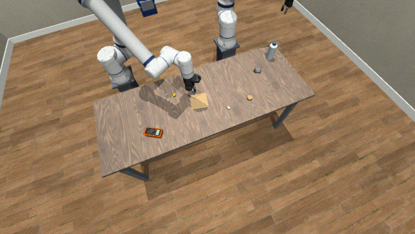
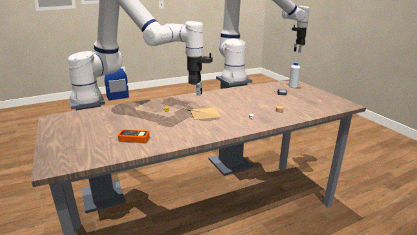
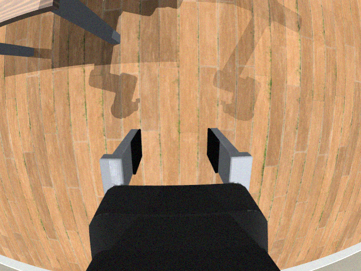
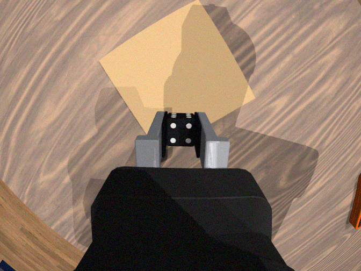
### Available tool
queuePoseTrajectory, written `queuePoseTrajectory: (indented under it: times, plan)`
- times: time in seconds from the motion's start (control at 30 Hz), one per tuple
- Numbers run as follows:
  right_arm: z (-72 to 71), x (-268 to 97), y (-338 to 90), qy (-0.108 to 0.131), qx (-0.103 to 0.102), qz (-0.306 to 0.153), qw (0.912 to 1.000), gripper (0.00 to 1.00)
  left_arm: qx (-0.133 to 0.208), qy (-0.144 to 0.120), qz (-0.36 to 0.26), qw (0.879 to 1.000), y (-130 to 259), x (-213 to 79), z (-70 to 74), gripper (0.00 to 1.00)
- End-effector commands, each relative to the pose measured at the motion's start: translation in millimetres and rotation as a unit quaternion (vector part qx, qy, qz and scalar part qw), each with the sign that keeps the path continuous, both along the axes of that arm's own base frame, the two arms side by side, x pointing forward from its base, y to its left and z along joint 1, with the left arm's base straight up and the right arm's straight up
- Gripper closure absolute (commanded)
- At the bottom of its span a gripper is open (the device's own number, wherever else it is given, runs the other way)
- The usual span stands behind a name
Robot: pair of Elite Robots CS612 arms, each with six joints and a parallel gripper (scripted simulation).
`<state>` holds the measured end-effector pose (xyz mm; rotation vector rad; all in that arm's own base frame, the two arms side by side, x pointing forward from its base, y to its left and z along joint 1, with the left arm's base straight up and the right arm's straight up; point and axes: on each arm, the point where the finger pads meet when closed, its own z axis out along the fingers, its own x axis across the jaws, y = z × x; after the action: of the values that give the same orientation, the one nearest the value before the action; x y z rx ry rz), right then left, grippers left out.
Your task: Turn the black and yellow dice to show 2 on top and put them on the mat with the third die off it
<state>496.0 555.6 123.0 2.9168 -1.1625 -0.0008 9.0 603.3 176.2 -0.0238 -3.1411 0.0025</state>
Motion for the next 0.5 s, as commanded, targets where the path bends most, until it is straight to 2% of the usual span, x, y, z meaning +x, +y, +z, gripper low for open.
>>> queuePoseTrajectory:
  times: [0.0,0.47]
  plan:
    - [1.0,-1.4,2.0,-0.001,0.001,0.014,0.9999,0.6,0.001,0.0,0.0,1.0,0.6,0.2,0.8,0.0]
    - [1.0,-1.8,2.3,-0.001,0.001,0.016,0.9999,0.6,0.001,0.0,0.0,1.0,0.6,0.2,0.8,0.0]
